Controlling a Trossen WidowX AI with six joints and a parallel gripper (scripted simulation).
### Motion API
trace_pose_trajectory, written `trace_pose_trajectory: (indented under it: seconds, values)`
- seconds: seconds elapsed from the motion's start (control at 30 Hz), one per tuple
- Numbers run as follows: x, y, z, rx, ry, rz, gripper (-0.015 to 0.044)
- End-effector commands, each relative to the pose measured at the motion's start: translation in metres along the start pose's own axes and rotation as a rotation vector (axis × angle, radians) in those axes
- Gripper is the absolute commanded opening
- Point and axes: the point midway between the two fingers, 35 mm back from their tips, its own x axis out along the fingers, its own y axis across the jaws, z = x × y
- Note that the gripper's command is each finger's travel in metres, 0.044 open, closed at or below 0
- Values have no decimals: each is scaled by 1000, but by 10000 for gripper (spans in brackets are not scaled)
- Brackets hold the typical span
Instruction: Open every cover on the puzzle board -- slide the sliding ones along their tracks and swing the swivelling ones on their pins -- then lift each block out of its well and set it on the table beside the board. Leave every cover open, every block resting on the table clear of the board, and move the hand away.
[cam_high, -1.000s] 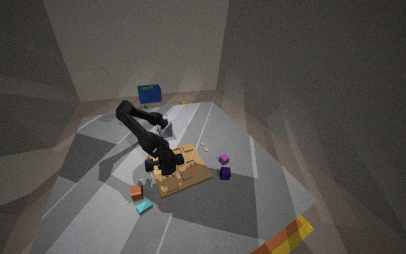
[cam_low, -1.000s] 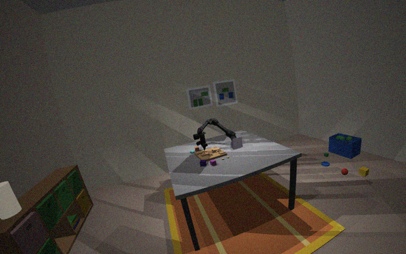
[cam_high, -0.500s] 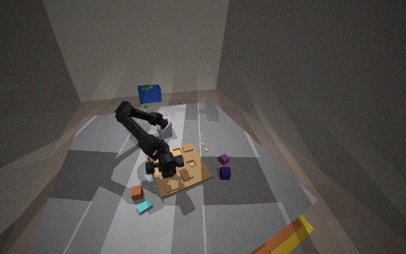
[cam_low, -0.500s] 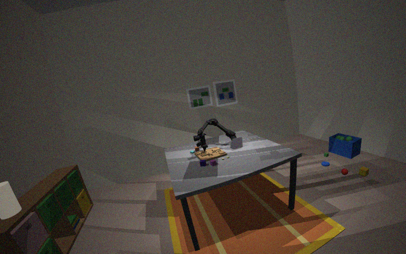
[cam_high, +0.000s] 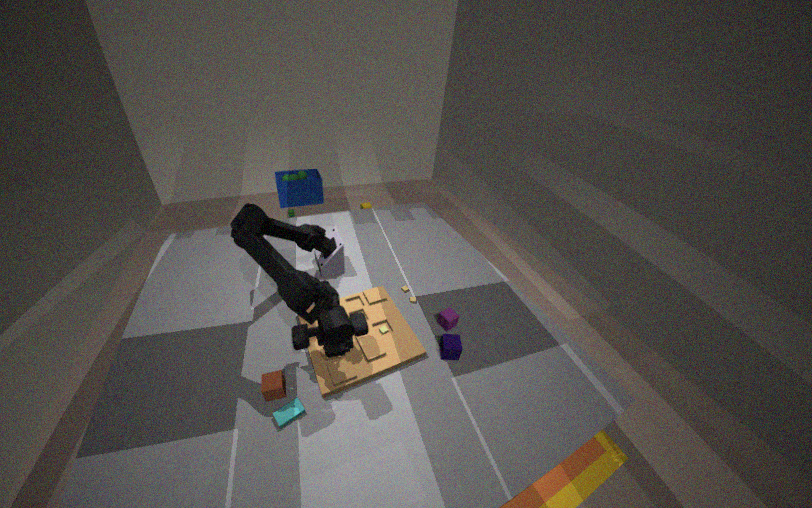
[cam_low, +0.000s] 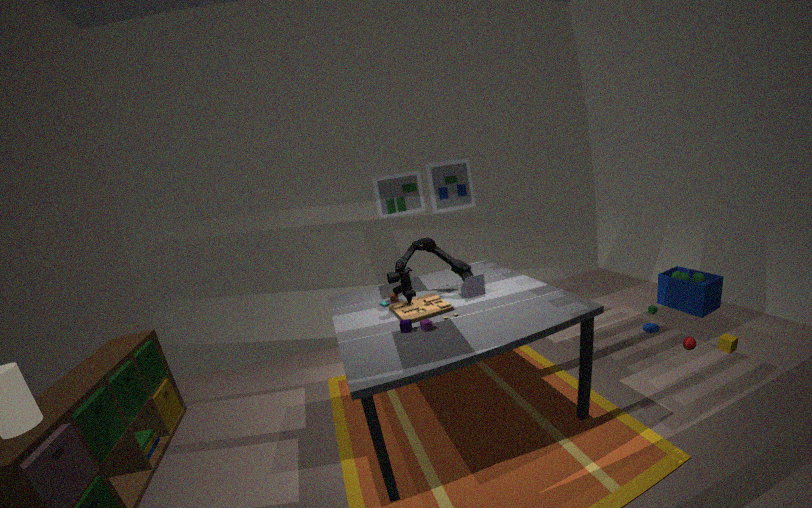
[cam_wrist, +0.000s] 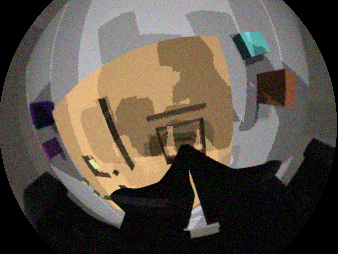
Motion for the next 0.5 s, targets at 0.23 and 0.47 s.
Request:
trace_pose_trajectory:
  seconds: [0.23, 0.47]
  values:
    - [2, 2, 7, 1, -1, -3, 0]
    - [-4, 2, 7, 2, -1, -3, 0]
